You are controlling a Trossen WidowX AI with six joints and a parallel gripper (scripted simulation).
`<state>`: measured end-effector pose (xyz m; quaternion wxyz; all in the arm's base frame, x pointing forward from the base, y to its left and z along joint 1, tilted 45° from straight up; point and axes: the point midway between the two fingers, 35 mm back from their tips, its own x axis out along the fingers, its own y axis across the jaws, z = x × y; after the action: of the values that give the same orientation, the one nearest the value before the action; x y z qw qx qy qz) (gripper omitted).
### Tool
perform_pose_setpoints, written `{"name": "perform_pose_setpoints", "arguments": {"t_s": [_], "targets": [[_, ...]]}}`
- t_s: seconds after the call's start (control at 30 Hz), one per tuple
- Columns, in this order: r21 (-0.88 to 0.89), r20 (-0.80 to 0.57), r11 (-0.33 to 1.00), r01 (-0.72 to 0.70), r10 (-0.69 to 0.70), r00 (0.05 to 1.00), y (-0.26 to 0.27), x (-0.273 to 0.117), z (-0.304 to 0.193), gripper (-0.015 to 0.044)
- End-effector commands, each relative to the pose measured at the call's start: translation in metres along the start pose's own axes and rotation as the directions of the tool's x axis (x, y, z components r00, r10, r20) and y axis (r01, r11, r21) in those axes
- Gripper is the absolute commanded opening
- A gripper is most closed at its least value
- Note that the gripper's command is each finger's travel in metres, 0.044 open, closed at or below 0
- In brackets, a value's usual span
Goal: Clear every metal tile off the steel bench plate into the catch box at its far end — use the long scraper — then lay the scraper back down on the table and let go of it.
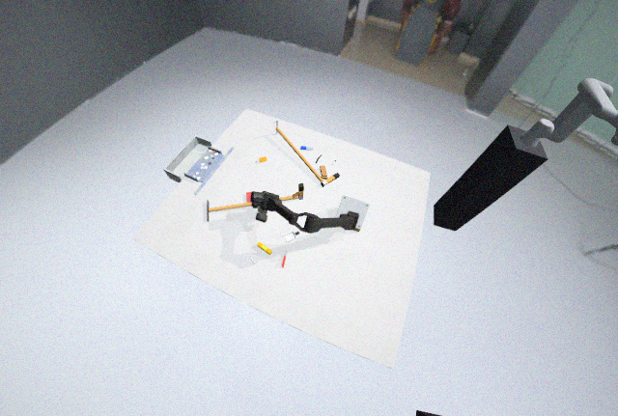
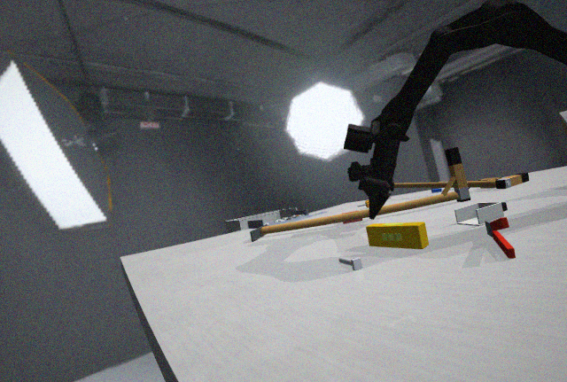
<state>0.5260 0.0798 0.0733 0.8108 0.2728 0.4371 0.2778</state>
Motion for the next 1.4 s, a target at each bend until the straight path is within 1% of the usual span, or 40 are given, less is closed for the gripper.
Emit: {"name": "perform_pose_setpoints", "arguments": {"t_s": [0.0, 1.37], "targets": [[0.008, 0.004, 1.0, 0.007, -0.007, 1.0, -0.004, 0.001, 0.0, 0.0], [0.006, 0.003, 1.0, 0.01, -0.01, 1.0, -0.041, 0.008, 0.016, 0.0]]}}
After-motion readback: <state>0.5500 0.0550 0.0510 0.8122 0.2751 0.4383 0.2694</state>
